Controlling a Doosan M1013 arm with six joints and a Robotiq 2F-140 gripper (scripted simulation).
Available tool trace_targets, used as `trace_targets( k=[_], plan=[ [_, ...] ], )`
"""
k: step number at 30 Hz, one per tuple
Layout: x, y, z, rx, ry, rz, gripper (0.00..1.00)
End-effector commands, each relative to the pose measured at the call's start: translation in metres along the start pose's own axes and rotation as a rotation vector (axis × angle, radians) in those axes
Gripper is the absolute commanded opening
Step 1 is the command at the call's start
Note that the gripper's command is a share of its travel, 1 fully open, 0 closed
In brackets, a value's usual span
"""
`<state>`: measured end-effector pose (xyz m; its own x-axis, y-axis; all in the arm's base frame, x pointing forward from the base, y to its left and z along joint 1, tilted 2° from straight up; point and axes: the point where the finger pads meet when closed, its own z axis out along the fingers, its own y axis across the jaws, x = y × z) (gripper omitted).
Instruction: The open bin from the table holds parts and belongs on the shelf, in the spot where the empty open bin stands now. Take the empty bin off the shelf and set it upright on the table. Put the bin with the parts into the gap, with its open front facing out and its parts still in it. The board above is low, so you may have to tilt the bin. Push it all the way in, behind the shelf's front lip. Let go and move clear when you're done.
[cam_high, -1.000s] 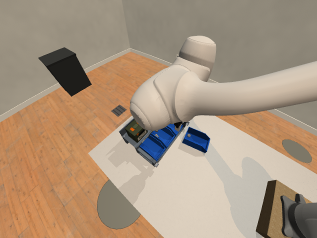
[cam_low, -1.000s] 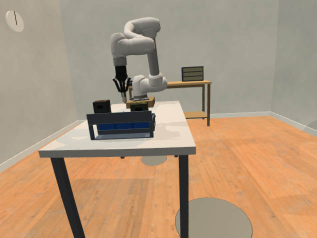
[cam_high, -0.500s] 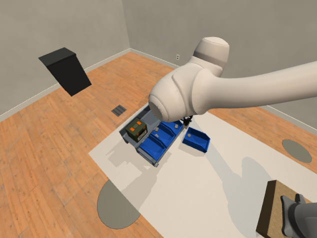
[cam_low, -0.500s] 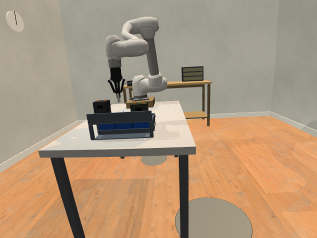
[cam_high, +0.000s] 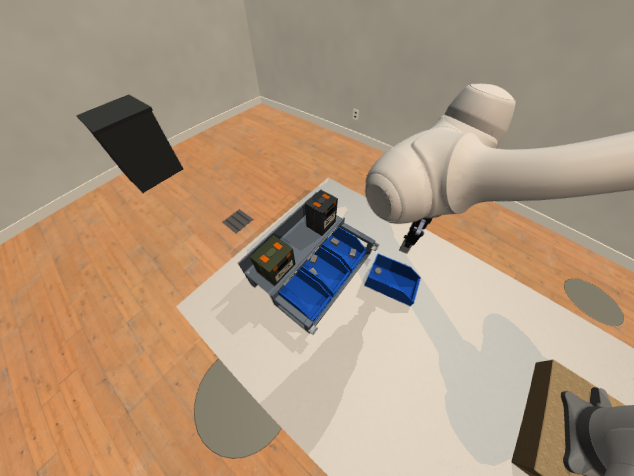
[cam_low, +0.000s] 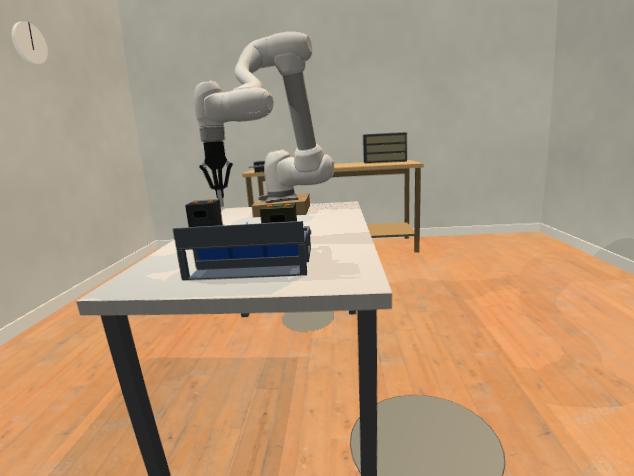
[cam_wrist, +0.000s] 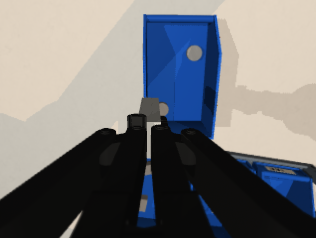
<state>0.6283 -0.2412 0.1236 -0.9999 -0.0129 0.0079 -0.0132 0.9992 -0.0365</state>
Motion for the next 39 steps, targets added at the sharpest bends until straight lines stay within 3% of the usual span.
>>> trace_targets(
  k=[1, 22, 23, 39],
  plan=[
    [0.0107, -0.0083, 0.0015, -0.002, -0.003, -0.015, 0.1],
    [0.0108, -0.0083, 0.0015, -0.002, -0.003, -0.015, 0.1],
    [0.0108, -0.0083, 0.0015, -0.002, -0.003, -0.015, 0.24],
    [0.0108, -0.0083, 0.0015, -0.002, -0.003, -0.015, 0.24]
  ],
)
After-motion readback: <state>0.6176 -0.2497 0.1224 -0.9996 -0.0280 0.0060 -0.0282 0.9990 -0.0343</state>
